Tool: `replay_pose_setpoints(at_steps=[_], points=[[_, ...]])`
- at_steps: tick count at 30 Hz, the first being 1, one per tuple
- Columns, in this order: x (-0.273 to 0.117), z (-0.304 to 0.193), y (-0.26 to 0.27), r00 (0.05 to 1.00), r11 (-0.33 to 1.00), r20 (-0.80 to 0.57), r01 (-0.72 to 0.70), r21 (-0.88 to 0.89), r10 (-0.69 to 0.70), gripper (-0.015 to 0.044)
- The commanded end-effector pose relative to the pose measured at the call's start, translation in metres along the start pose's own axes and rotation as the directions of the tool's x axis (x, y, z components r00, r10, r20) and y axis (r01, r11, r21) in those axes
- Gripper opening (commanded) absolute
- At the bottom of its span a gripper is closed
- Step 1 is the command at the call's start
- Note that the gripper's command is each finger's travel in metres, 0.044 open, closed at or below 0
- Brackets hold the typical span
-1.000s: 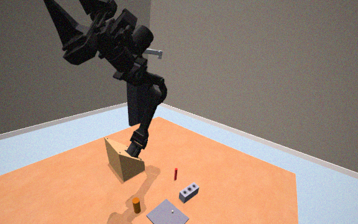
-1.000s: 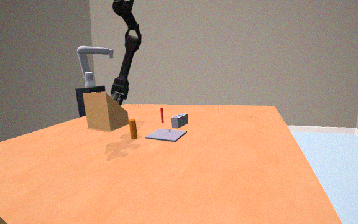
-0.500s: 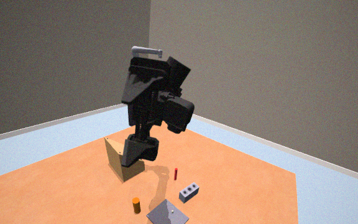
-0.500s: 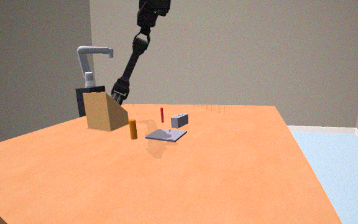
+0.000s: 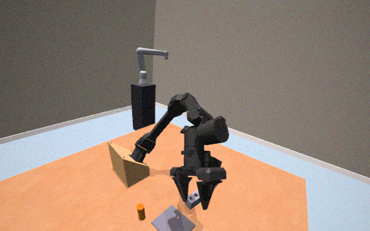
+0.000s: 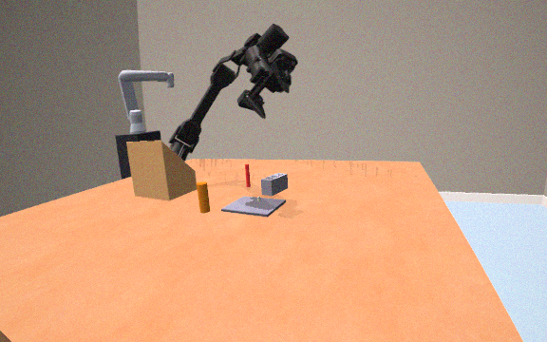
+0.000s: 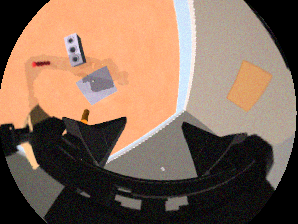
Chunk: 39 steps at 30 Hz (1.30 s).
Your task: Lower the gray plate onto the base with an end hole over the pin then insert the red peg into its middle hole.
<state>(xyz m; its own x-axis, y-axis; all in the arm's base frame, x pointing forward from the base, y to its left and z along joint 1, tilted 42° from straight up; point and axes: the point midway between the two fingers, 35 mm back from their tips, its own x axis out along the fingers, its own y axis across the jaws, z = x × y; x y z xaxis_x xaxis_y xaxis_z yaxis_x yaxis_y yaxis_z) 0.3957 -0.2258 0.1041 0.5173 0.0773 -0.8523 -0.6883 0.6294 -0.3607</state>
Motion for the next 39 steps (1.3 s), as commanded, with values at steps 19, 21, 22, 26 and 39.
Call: replay_pose_setpoints(at_steps=[19, 21, 22, 26, 39], points=[[-0.012, 0.15, 0.175, 0.743, 0.793, 0.282, -0.541, -0.281, 0.607, 0.044], [0.01, 0.159, 0.194, 0.742, 0.793, 0.284, -0.541, -0.281, 0.607, 0.044], [0.015, 0.161, 0.199, 0.741, 0.792, 0.285, -0.541, -0.281, 0.607, 0.044], [0.018, 0.162, 0.202, 0.741, 0.792, 0.285, -0.541, -0.281, 0.608, 0.044], [0.037, 0.168, 0.218, 0.741, 0.792, 0.286, -0.541, -0.281, 0.608, 0.044]])
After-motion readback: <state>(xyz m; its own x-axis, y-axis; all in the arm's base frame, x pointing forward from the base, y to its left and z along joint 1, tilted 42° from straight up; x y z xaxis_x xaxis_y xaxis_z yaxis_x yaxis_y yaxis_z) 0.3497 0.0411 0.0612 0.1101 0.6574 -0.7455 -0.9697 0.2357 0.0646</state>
